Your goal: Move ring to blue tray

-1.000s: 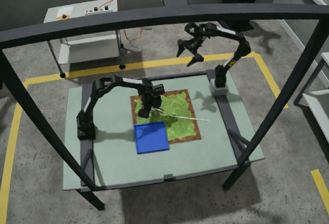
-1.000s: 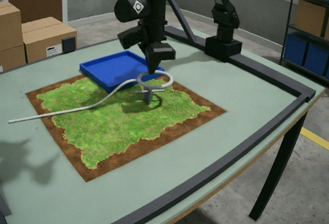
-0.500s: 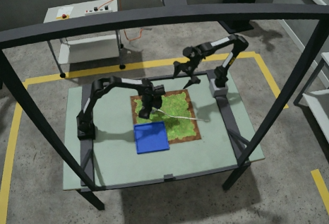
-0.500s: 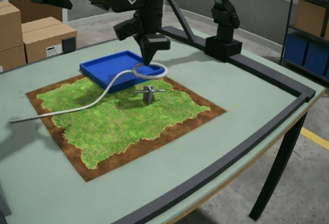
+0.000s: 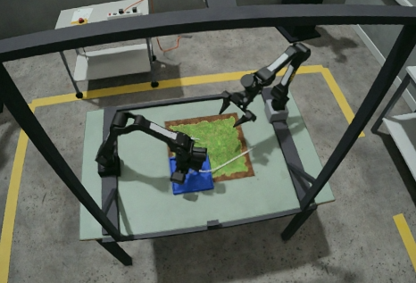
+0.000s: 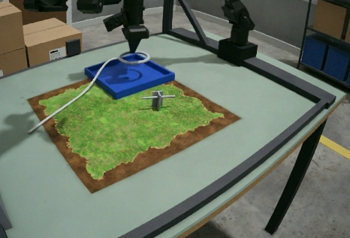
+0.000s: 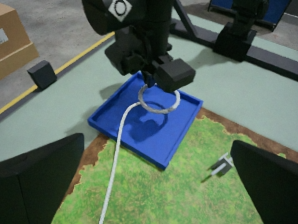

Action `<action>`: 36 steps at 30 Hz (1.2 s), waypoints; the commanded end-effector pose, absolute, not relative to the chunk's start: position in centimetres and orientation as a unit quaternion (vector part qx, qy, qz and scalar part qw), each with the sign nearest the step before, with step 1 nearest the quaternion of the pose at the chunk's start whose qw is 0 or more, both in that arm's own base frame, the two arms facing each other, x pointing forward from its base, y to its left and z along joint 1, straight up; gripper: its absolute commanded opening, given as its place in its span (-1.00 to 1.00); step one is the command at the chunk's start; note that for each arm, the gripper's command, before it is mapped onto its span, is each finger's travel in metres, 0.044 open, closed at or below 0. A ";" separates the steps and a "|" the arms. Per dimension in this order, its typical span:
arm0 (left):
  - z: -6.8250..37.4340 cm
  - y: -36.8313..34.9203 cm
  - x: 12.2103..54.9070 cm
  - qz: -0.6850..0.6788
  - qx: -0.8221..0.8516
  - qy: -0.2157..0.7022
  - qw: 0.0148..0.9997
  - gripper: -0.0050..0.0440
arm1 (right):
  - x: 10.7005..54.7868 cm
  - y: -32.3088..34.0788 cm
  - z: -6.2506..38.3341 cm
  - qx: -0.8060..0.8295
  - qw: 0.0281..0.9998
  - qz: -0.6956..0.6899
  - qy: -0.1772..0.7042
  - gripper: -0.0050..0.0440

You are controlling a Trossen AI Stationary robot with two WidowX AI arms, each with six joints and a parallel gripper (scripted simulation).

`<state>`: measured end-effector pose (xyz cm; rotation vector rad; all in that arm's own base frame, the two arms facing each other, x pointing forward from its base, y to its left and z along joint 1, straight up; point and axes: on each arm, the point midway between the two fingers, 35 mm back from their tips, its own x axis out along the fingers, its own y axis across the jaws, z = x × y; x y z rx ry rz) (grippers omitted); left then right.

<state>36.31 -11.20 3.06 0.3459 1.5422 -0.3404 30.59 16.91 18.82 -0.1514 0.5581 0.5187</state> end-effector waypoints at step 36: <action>-0.1 -12.2 36.2 -0.141 0.151 0.682 0.702 -1.00 | 30.8 17.1 19.9 -0.070 0.930 0.253 0.256 1.00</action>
